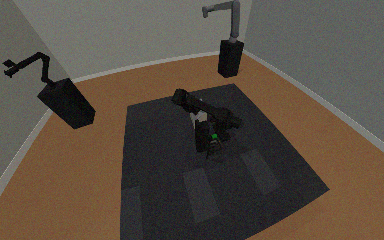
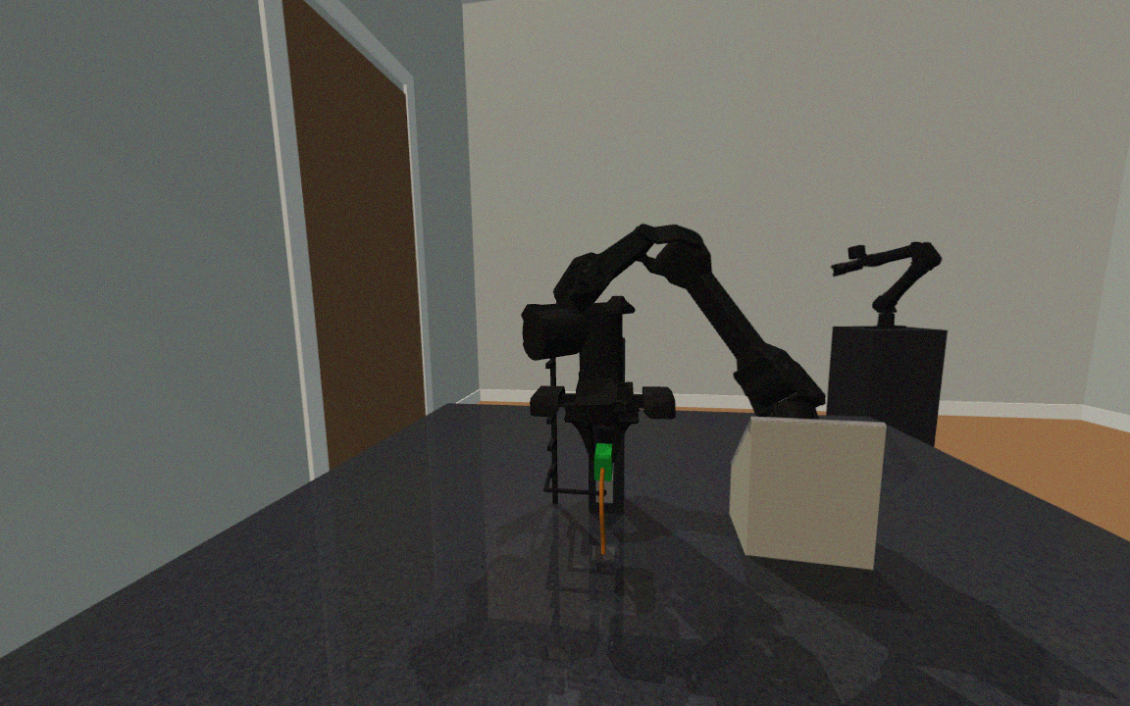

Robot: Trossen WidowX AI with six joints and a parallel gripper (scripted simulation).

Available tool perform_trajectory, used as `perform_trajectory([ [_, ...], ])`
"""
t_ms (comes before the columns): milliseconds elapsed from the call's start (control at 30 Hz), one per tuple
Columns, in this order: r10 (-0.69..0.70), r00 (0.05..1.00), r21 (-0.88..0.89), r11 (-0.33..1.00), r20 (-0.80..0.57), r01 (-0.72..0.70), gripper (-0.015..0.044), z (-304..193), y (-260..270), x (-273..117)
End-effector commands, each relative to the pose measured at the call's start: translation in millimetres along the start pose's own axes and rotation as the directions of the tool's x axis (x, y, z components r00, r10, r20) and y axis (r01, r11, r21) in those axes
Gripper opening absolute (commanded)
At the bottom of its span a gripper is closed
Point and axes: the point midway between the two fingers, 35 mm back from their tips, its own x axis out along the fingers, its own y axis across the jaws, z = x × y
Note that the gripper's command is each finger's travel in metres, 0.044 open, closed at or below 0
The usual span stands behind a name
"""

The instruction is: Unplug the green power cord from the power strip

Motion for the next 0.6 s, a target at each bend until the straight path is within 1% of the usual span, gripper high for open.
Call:
perform_trajectory([
  [0,-0.018,0.998,-0.015,1.0,0.056,0.019,0.0,31,0,-11],
  [433,-0.018,0.998,-0.016,1.0,0.055,0.019,0.0,52,4,-16],
  [567,-0.018,0.998,-0.016,1.0,0.052,0.019,0.0105,40,3,-9],
])
